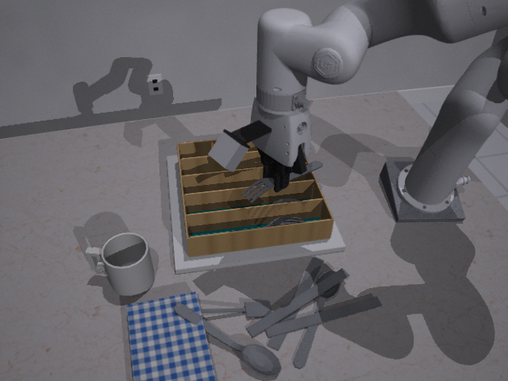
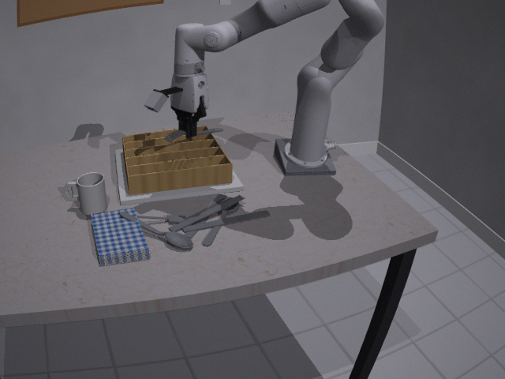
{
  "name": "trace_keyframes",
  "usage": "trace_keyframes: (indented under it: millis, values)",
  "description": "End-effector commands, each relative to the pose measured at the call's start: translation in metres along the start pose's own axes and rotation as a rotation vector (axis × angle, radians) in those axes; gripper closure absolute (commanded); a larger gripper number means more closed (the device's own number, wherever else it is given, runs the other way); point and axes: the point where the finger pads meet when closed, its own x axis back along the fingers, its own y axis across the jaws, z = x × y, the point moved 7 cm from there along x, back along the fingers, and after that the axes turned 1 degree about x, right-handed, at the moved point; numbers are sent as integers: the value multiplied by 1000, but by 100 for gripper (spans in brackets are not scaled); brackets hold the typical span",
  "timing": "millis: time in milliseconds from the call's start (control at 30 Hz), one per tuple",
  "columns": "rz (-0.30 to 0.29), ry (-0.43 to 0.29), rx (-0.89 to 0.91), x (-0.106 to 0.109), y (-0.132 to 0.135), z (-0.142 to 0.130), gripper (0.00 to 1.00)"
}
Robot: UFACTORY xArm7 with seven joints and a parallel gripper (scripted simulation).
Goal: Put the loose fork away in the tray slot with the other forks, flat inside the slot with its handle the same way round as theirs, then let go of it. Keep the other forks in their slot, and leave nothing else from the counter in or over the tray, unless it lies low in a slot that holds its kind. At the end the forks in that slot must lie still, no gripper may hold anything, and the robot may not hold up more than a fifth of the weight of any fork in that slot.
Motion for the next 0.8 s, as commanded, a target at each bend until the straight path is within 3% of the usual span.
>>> trace_keyframes:
  millis: [0,433,500,533,767]
  values:
    - [-2,8,163,2,1,0,97]
    - [-9,-8,740,3,0,2,97]
    - [-9,-8,740,3,0,2,97]
    - [-10,-11,862,3,0,2,97]
    - [-11,-27,1131,3,-1,3,97]
